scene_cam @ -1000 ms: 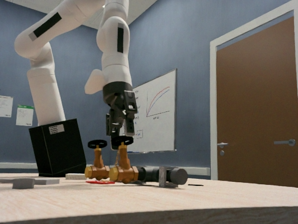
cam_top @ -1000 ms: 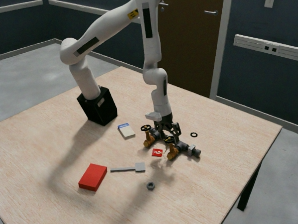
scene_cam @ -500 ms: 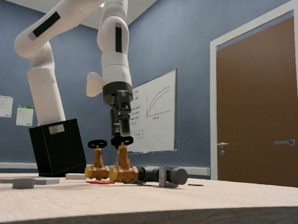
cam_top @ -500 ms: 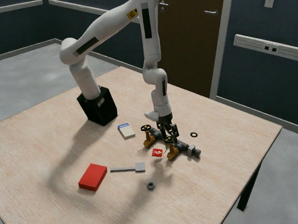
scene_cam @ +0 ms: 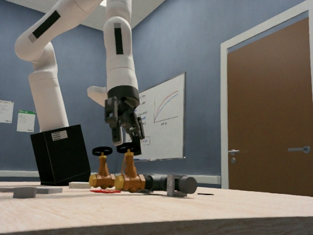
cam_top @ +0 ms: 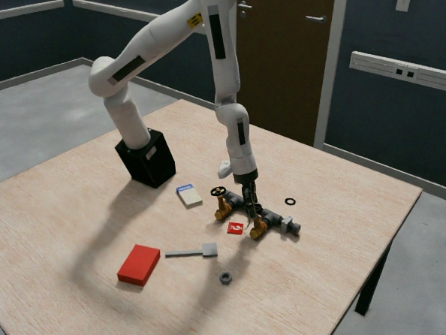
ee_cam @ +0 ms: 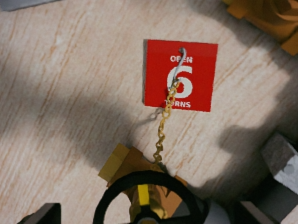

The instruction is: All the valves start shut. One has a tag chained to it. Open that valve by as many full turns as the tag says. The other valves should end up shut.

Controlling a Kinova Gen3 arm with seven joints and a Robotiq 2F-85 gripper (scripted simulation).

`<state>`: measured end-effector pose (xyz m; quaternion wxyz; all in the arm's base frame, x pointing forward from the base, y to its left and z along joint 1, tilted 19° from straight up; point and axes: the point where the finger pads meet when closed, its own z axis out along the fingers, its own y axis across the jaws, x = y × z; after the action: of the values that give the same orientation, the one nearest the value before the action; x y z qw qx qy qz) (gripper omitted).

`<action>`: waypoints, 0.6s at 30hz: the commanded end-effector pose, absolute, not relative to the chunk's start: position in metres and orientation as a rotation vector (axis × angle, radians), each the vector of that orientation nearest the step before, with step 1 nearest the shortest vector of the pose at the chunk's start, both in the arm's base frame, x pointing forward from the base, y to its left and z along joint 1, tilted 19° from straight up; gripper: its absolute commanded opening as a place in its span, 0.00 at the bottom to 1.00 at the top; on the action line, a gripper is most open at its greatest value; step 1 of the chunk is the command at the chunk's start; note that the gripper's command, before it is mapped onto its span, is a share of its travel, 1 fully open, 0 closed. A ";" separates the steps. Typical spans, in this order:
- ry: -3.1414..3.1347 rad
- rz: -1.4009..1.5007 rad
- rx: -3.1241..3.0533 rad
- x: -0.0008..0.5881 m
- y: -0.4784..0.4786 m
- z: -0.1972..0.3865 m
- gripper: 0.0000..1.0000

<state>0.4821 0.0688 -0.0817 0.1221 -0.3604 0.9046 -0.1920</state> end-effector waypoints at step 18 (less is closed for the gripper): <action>2.595 -0.221 0.737 0.483 0.069 -0.081 1.00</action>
<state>0.4823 0.0688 -0.0817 0.2028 0.1741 0.9587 -0.0968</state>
